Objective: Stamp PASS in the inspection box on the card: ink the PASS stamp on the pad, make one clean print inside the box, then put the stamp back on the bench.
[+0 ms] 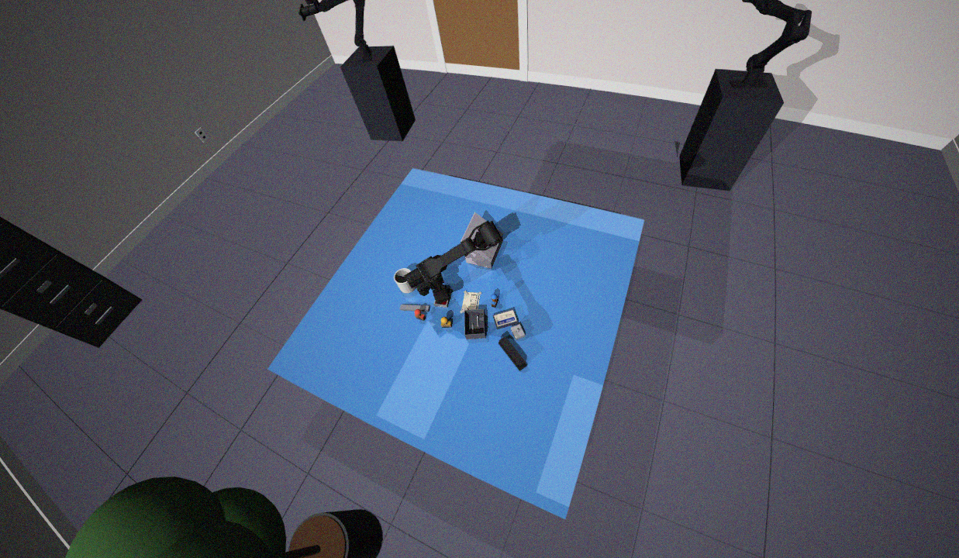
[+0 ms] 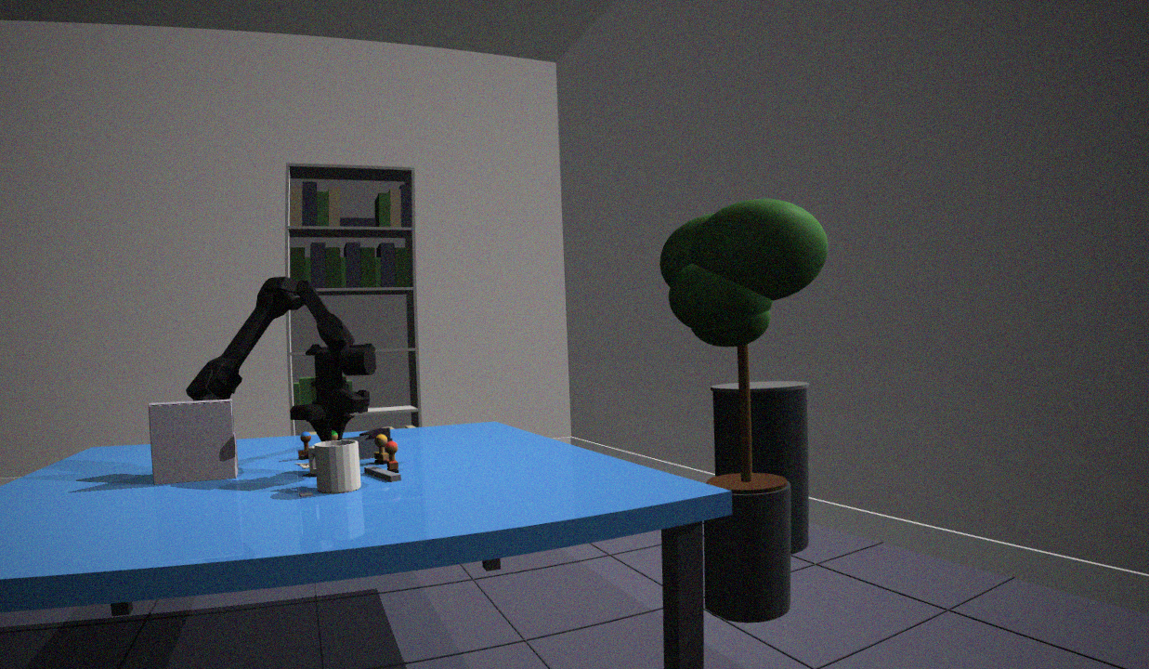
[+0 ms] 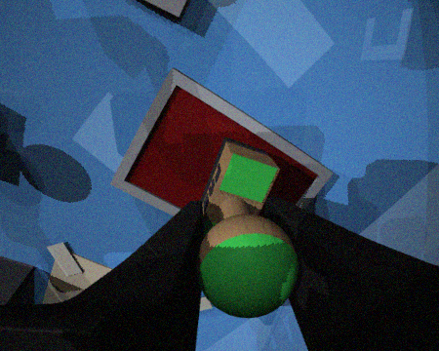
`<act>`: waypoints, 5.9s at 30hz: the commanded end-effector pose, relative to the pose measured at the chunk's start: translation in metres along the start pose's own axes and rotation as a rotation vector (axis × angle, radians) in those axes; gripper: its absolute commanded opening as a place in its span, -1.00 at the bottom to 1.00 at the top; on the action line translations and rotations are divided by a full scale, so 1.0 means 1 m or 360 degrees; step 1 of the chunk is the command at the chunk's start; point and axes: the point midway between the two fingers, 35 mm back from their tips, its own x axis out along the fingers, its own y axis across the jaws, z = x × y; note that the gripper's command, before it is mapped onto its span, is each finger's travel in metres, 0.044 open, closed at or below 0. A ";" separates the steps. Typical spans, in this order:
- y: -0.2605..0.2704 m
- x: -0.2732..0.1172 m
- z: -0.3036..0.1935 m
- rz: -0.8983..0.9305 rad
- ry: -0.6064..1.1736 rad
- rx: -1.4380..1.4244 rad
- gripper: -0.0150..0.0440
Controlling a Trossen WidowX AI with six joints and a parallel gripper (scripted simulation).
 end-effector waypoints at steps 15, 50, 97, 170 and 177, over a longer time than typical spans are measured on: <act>0.000 0.010 -0.001 0.0007 0.0002 0.0011 -0.49; 0.000 0.015 -0.001 0.0008 0.0003 0.0001 -0.49; 0.000 -0.006 0.000 0.0006 0.0000 0.0001 -0.49; 0.067 -0.043 -0.119 0.0022 0.0006 -0.2364 -0.49; 0.067 -0.039 -0.119 0.0021 0.0005 -0.2362 -0.49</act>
